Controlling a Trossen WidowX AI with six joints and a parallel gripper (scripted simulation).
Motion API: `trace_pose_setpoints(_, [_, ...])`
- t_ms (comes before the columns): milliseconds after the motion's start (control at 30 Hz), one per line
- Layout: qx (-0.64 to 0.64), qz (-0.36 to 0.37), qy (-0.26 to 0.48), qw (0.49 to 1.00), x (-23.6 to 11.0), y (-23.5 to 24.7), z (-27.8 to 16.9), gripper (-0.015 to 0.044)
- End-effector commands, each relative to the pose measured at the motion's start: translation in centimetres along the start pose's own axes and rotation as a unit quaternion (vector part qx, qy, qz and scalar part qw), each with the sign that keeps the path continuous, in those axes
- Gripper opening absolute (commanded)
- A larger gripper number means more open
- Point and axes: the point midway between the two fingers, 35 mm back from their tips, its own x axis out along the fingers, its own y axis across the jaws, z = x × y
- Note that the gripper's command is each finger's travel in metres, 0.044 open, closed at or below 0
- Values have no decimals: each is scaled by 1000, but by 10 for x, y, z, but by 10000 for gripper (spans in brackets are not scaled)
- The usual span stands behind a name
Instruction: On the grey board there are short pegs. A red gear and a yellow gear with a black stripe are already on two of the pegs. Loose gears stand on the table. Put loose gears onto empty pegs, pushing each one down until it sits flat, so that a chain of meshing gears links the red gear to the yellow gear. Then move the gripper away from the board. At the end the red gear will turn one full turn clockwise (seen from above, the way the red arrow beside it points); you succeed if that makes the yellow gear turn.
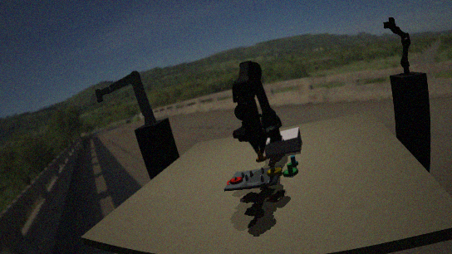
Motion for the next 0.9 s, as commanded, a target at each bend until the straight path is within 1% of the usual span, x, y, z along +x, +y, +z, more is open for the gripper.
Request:
trace_pose_setpoints(0, [-2,2,0,1000,3,-8,4,0])
trace_pose_setpoints(867, [-9,-4,-3,1000,20,-59,23,0])
